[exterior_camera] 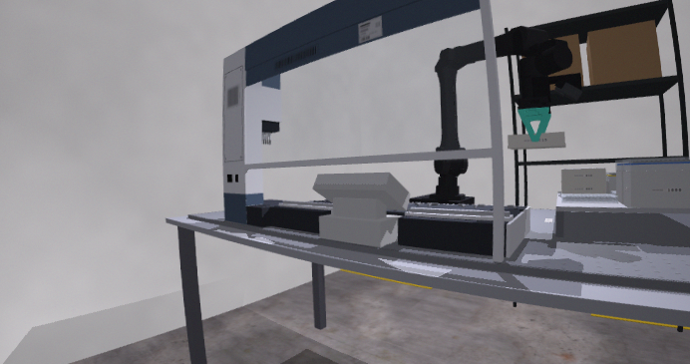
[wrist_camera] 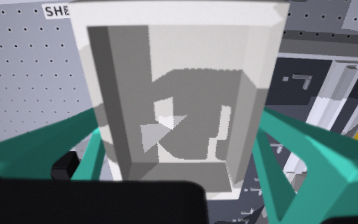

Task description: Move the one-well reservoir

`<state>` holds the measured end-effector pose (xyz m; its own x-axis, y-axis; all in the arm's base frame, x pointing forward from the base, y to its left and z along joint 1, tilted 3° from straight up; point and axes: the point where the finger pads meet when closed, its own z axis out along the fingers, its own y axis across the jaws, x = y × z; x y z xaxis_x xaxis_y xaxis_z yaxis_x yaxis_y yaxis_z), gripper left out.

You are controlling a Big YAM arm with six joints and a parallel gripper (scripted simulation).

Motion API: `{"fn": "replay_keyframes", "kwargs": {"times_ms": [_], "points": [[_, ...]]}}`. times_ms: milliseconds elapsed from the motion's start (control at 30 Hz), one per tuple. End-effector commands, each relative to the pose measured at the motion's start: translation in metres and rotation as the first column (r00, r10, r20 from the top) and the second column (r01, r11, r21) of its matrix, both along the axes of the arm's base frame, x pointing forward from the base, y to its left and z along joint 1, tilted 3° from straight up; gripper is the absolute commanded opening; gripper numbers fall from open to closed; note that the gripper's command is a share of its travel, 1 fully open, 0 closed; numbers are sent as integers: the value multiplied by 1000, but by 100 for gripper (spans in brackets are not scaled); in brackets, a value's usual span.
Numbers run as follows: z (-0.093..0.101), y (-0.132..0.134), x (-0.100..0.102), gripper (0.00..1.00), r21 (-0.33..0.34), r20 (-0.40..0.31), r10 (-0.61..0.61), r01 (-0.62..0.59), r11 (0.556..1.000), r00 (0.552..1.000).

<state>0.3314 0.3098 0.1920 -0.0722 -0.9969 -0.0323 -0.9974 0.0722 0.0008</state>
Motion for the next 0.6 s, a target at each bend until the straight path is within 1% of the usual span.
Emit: {"fn": "replay_keyframes", "kwargs": {"times_ms": [0,200,300,333,533,567], "points": [[21,-10,8,0,48,47,5,-7,999,999],[20,-23,6,0,47,47,5,-7,999,999],[22,-25,8,0,51,52,5,-8,999,999],[20,-28,6,0,46,47,5,-7,999,999],[18,-40,5,0,45,47,5,-7,999,999],[23,-38,8,0,52,57,5,-8,999,998]]}}
